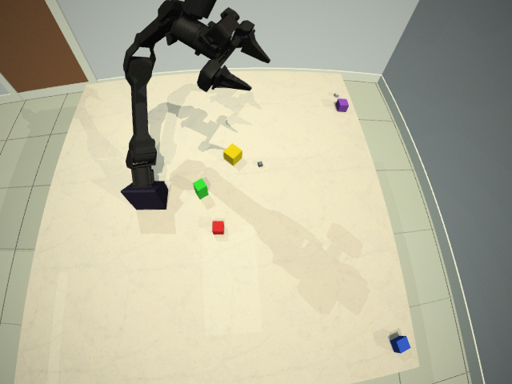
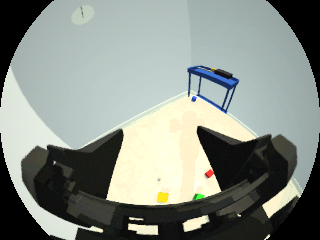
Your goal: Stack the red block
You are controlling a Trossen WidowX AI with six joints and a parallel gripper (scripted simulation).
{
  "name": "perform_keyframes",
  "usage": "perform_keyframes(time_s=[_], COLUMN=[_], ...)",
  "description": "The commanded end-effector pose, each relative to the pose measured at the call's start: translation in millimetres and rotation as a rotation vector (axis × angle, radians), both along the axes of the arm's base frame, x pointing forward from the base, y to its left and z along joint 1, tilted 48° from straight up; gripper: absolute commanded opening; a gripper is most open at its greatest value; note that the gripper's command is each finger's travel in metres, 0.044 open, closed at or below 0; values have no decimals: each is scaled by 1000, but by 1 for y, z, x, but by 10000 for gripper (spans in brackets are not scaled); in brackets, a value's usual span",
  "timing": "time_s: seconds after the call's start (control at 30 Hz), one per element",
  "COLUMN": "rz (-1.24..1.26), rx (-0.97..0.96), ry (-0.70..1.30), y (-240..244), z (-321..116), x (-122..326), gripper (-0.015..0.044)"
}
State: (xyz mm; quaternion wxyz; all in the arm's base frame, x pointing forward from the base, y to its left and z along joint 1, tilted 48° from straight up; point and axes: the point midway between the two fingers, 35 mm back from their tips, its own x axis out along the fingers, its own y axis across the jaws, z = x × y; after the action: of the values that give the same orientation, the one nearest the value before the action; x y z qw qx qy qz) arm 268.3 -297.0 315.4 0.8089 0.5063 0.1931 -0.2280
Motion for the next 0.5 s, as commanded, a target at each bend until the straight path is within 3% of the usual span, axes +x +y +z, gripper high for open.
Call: perform_keyframes(time_s=[0.0, 0.47], rz=[103, 574], rx=[9, 84], ry=[115, 385], y=[-6, 24], z=[-57, -238], x=[8, 5], gripper=[440, 440])
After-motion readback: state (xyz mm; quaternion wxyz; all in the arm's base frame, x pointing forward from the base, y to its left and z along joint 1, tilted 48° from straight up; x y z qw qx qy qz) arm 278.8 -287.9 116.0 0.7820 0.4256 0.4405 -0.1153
